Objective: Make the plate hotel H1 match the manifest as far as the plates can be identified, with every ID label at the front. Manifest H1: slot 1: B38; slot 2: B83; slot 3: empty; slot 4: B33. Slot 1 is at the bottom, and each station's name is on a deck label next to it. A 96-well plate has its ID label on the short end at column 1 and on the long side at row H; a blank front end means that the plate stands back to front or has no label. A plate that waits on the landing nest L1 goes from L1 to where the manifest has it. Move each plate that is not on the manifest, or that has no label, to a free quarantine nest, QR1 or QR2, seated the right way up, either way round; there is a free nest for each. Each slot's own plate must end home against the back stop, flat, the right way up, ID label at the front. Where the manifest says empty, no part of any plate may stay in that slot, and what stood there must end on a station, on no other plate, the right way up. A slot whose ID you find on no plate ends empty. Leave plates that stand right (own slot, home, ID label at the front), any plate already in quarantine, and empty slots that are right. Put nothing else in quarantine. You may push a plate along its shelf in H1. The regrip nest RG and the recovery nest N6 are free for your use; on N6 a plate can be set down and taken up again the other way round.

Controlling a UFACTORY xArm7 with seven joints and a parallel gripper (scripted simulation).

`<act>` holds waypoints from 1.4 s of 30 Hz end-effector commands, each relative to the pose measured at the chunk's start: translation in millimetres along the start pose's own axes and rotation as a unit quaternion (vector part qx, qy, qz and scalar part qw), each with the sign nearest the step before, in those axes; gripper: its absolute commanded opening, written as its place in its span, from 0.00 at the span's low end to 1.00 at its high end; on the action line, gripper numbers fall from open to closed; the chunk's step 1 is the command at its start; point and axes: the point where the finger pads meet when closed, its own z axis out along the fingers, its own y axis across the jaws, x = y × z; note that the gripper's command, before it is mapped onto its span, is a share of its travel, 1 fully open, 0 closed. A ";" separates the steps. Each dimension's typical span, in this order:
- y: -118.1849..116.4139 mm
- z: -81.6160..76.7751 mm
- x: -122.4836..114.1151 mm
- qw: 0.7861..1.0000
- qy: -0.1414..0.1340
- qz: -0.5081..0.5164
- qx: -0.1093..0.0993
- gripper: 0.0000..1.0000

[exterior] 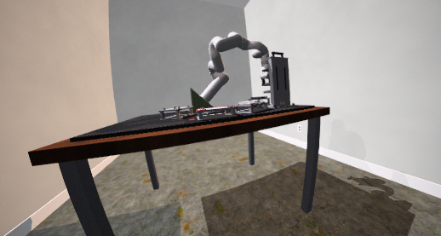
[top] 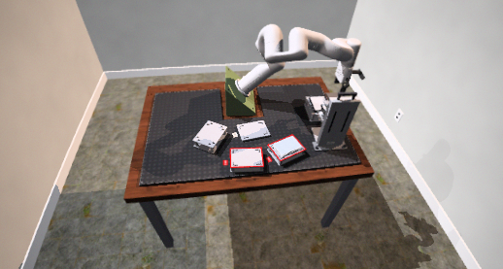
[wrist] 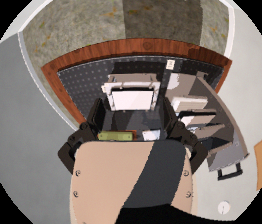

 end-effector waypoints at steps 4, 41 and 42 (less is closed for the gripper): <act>0.4 9.7 1.0 1.000 0.002 0.000 -0.001 1.00; 0.5 52.0 1.1 1.000 0.002 0.000 -0.001 1.00; 0.5 52.0 1.1 1.000 0.002 0.000 -0.001 1.00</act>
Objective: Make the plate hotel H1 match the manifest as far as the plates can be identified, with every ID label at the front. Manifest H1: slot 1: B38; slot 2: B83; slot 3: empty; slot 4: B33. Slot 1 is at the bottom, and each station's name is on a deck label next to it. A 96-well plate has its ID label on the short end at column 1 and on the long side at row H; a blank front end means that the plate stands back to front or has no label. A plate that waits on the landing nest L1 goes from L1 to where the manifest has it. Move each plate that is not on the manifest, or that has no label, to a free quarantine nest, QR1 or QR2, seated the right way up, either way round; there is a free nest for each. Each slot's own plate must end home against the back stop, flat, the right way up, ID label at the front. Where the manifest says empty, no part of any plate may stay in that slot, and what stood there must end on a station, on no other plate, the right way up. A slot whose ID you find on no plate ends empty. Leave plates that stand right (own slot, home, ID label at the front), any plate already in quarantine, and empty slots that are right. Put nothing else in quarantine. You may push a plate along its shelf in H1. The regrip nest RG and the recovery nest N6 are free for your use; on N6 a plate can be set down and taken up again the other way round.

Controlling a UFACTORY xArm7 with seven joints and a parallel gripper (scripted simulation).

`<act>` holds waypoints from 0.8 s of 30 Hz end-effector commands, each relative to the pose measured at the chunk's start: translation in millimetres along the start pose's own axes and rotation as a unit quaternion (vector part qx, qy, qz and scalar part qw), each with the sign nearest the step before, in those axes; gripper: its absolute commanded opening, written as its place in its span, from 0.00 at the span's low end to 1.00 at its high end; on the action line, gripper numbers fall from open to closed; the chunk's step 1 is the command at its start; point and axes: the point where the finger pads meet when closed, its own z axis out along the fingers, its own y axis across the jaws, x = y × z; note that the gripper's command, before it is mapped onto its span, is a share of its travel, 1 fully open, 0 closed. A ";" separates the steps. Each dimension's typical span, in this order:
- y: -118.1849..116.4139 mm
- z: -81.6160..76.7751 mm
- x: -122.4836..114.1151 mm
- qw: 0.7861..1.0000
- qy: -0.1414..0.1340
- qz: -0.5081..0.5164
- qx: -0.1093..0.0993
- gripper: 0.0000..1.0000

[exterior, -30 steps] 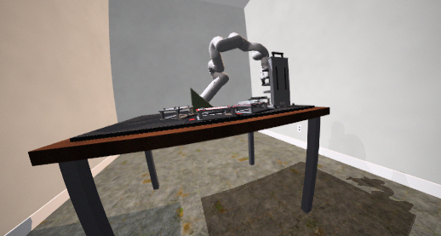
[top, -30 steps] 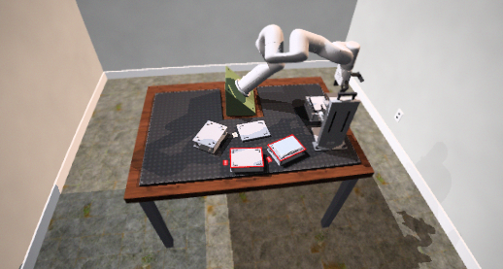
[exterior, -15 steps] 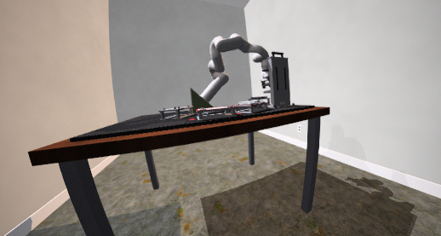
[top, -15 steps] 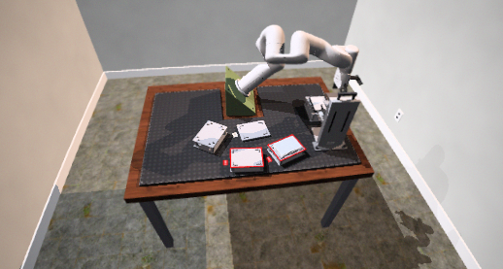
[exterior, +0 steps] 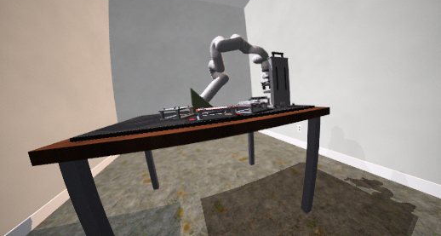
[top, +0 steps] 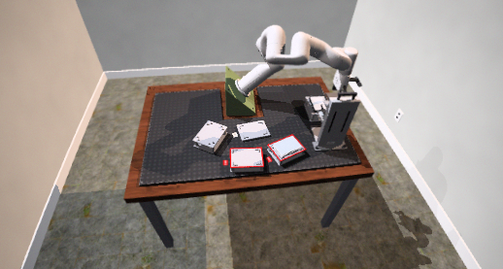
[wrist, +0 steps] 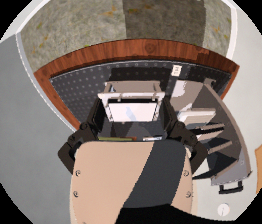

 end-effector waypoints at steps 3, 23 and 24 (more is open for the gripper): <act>0.5 4.8 1.3 1.000 0.002 0.000 -0.001 1.00; 0.5 34.8 1.3 1.000 0.002 0.000 -0.001 1.00; 0.5 36.5 1.3 1.000 0.002 0.000 -0.001 1.00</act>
